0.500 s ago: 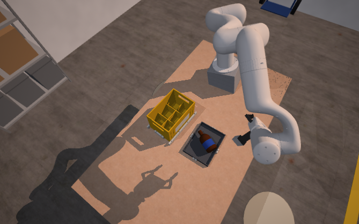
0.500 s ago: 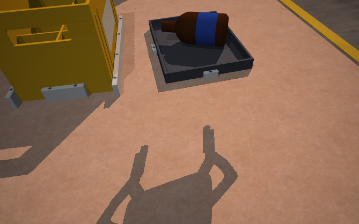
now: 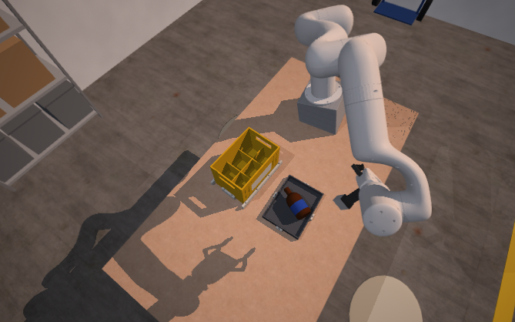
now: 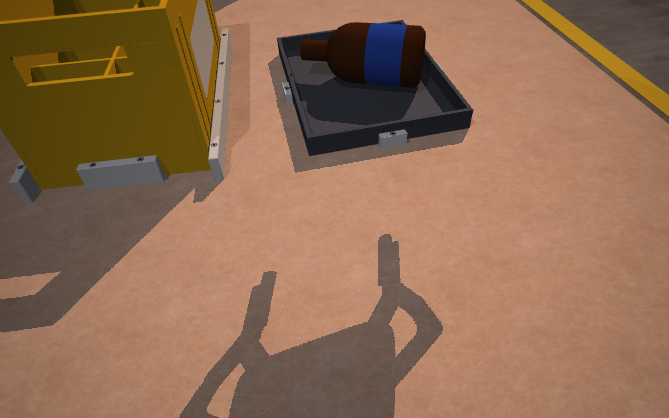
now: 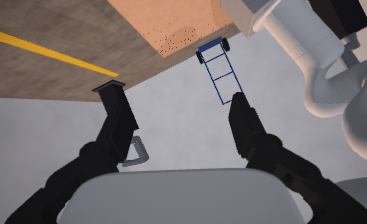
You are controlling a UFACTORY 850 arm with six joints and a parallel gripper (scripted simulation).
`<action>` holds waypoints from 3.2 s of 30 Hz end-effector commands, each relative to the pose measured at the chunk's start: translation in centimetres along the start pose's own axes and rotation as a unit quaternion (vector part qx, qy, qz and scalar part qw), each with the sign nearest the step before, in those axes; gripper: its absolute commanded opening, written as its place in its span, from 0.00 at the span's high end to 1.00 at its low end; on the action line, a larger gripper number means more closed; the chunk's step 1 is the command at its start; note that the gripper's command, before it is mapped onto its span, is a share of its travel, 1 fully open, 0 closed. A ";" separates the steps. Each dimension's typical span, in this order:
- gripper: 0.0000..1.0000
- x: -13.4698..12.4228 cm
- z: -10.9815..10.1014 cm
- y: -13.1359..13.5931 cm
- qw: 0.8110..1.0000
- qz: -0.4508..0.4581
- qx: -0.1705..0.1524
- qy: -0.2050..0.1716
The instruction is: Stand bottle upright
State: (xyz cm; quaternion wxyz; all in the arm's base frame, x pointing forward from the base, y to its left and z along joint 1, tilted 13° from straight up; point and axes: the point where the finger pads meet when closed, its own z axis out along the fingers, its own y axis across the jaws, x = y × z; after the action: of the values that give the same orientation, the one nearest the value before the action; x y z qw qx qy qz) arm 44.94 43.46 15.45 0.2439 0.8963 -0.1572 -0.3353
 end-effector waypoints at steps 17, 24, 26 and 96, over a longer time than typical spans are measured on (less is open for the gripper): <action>0.00 10.0 2.6 3.5 0.984 -0.126 0.024 0.119; 0.00 13.9 3.8 5.4 0.966 -0.193 0.019 0.172; 0.00 15.7 4.4 6.4 0.953 -0.228 0.014 0.197; 1.00 24.4 12.0 14.9 0.694 -0.601 -0.085 0.387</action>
State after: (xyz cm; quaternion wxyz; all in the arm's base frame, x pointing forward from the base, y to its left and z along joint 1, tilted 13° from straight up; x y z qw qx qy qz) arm 52.66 16.11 2.80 0.1043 0.8253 0.5530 -0.0463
